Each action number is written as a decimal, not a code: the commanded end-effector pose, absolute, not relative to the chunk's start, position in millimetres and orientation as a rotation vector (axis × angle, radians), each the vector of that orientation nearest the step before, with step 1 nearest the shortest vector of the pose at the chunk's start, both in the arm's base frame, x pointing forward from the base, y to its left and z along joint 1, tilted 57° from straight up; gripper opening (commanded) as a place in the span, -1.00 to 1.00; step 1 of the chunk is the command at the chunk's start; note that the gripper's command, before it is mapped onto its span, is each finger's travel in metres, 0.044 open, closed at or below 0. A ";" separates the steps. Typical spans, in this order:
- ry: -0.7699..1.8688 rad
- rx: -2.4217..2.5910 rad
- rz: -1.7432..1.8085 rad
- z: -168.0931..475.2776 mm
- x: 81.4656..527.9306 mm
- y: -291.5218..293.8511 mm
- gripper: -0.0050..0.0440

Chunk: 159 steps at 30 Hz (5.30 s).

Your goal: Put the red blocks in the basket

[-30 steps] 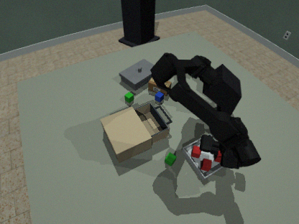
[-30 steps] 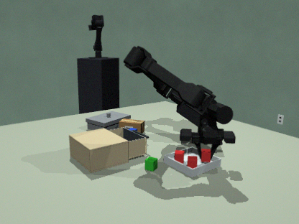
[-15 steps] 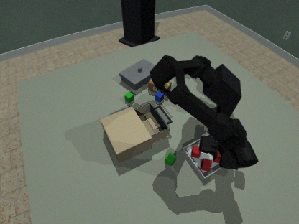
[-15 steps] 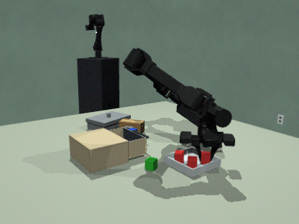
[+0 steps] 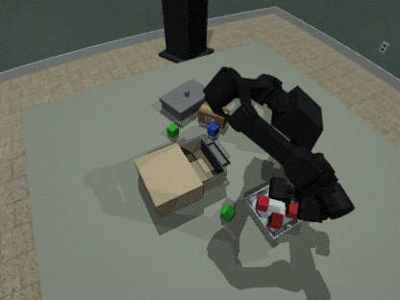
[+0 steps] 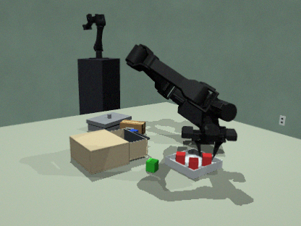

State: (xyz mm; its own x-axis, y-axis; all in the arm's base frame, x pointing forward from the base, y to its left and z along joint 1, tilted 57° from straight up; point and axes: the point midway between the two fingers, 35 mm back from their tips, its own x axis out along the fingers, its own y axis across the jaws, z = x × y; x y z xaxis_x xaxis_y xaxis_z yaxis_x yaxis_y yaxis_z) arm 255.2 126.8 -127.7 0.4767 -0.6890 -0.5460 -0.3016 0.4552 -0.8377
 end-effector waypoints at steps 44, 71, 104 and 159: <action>0.671 0.046 -0.829 75.8 223.9 101.3 -0.19; 0.135 1.006 -1.108 131.6 183.2 3.9 -0.19; 0.135 1.006 -1.108 90.5 219.5 -46.8 -0.19; 0.135 1.006 -1.108 111.3 265.1 -53.6 -0.80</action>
